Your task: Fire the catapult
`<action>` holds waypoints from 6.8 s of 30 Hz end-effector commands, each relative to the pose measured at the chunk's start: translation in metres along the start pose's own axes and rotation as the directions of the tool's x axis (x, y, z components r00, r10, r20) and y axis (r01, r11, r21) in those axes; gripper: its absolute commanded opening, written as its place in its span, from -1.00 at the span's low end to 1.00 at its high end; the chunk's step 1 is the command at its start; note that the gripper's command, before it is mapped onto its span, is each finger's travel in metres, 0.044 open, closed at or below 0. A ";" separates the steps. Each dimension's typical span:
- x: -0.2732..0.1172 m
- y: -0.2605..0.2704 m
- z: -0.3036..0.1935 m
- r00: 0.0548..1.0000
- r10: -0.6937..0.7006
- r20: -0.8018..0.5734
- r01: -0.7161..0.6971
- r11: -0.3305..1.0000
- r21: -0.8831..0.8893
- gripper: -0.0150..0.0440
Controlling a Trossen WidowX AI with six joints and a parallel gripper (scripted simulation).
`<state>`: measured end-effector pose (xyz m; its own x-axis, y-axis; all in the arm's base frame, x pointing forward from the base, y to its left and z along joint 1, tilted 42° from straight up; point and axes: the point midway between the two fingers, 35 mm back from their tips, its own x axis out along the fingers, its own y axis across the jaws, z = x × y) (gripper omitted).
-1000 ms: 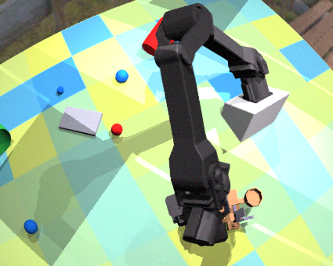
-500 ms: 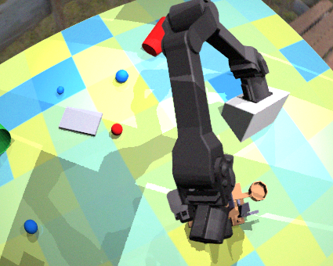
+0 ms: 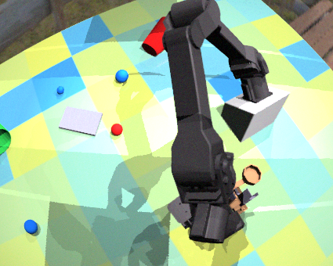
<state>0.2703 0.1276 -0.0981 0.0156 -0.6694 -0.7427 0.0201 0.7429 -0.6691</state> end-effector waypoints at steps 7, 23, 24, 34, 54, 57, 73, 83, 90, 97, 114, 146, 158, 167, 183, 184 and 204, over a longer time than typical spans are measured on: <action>-0.004 0.009 0.002 1.000 0.011 0.008 -0.008 0.935 -0.354 -0.49; -0.003 0.028 -0.001 1.000 0.012 0.008 -0.005 0.814 -0.581 -0.49; -0.003 0.028 -0.001 1.000 0.012 0.008 -0.005 0.814 -0.581 -0.49; 0.011 0.029 -0.001 1.000 0.012 0.009 -0.005 0.814 -0.581 -0.49; 0.043 0.029 -0.001 1.000 0.011 0.009 -0.004 0.814 -0.581 -0.49; 0.042 0.029 -0.001 1.000 0.010 0.000 -0.008 0.819 -0.574 -0.49; 0.042 0.029 -0.001 1.000 0.010 0.000 -0.008 0.819 -0.574 0.58; -0.055 0.028 -0.002 1.000 0.012 -0.002 -0.011 0.818 -0.576 1.00; -0.039 0.031 0.000 1.000 0.012 0.005 -0.007 0.813 -0.582 1.00; -0.053 0.028 -0.004 1.000 0.014 0.008 -0.007 0.813 -0.583 1.00; 0.002 0.029 -0.003 1.000 0.012 0.008 -0.005 0.813 -0.582 1.00; 0.043 0.029 -0.002 1.000 0.015 0.007 -0.008 0.818 -0.575 0.82; 0.043 0.029 -0.002 1.000 0.015 0.007 -0.008 0.818 -0.575 -0.11; -0.006 0.029 -0.002 1.000 0.015 0.007 -0.008 0.817 -0.576 -0.49; 0.012 0.030 -0.001 1.000 0.013 0.008 -0.006 0.815 -0.580 -0.49; 0.014 0.030 -0.001 1.000 0.013 0.008 -0.006 0.815 -0.580 -0.49; 0.042 0.030 -0.002 1.000 0.010 0.000 -0.008 0.818 -0.575 -0.49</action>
<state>0.2697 0.1206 -0.1497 0.0143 -0.6628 -0.7487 -0.5590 0.6155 -0.5556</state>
